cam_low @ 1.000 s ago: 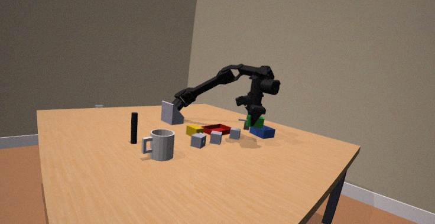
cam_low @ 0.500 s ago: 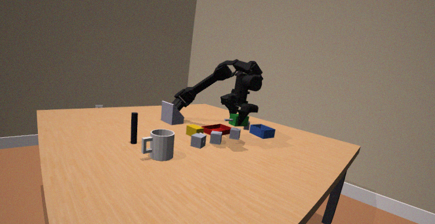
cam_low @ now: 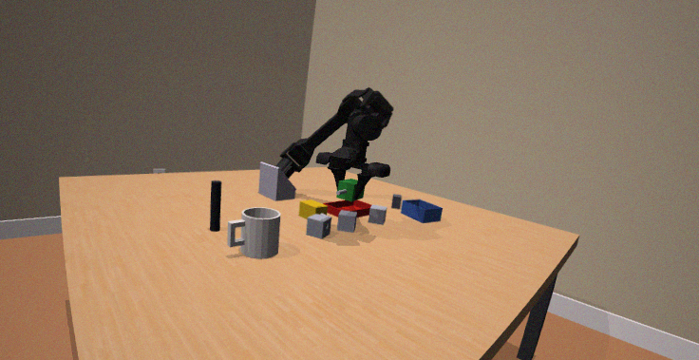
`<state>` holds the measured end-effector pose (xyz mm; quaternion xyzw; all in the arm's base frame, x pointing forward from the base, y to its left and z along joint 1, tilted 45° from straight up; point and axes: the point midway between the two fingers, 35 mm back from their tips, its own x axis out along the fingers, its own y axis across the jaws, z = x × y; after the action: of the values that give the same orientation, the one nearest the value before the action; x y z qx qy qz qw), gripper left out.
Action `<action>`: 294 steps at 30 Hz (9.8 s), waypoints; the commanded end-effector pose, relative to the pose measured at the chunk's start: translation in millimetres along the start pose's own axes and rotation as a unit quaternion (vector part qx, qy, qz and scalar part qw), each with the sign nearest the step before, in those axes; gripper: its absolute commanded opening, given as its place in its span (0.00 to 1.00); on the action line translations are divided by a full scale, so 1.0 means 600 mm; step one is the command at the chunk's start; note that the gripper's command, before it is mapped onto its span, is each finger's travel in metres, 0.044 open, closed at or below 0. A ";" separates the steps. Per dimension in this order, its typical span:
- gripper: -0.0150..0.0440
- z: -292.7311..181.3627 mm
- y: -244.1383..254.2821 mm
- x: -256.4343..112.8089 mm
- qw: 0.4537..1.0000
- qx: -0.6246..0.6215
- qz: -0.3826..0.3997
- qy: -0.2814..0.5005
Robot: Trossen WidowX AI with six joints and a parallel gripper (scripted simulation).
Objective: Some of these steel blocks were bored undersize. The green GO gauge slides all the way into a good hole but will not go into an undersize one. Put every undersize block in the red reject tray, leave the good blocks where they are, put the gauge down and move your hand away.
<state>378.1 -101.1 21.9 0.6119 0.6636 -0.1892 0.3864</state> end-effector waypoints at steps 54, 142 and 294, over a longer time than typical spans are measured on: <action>0.25 0.100 -0.244 0.108 0.858 -0.513 0.018 0.003; 0.81 0.109 -0.068 0.060 0.999 -0.026 0.016 0.012; 1.00 -0.346 -0.100 0.012 1.000 -0.016 0.015 0.020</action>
<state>264.7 49.0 127.5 0.6212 0.6631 -0.1601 0.3856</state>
